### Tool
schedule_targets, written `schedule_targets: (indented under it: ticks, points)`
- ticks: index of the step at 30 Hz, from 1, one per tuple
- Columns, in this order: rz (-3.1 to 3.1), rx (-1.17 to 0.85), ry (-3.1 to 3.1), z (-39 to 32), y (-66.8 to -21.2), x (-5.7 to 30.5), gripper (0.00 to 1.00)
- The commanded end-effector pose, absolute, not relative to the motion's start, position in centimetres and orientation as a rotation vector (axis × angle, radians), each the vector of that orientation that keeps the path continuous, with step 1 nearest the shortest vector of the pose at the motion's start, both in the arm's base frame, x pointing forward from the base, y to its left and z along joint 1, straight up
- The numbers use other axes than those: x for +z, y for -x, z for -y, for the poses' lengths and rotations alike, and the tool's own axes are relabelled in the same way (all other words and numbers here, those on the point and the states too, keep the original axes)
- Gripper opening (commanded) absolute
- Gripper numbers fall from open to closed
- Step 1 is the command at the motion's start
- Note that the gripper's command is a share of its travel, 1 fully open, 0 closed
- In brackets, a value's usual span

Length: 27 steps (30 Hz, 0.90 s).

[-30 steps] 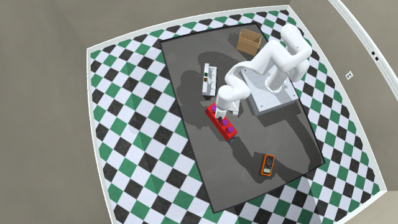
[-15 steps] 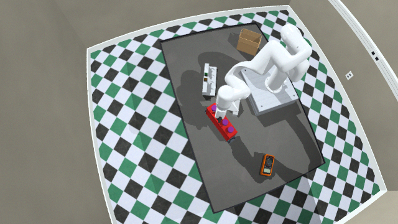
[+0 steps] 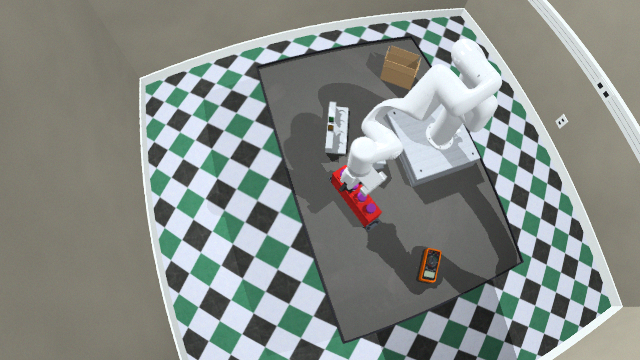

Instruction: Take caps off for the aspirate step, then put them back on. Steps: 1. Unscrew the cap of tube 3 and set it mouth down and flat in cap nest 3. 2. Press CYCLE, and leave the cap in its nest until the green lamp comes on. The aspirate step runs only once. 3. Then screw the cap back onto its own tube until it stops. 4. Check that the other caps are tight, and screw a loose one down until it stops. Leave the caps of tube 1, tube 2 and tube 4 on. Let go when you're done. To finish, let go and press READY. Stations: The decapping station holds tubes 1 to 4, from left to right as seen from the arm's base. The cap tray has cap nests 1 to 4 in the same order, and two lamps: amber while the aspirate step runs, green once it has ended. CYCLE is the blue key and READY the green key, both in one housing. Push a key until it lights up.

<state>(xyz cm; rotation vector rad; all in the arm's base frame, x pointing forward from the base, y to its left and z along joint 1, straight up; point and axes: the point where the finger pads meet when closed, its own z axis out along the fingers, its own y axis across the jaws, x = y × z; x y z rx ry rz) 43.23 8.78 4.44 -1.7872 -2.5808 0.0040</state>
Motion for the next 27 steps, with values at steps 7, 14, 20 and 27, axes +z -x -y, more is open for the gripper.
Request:
schedule_targets:
  ticks: [7,14,20,27]
  points:
    - [2.238,0.005,2.214,-8.82,-43.39,4.59,0.46]
    - [2.238,0.005,2.214,-8.82,-43.39,4.59,0.00]
    - [2.238,0.005,2.214,-8.82,-43.39,4.59,0.00]
    - [2.397,0.006,2.040,-8.82,-43.39,4.58,0.00]
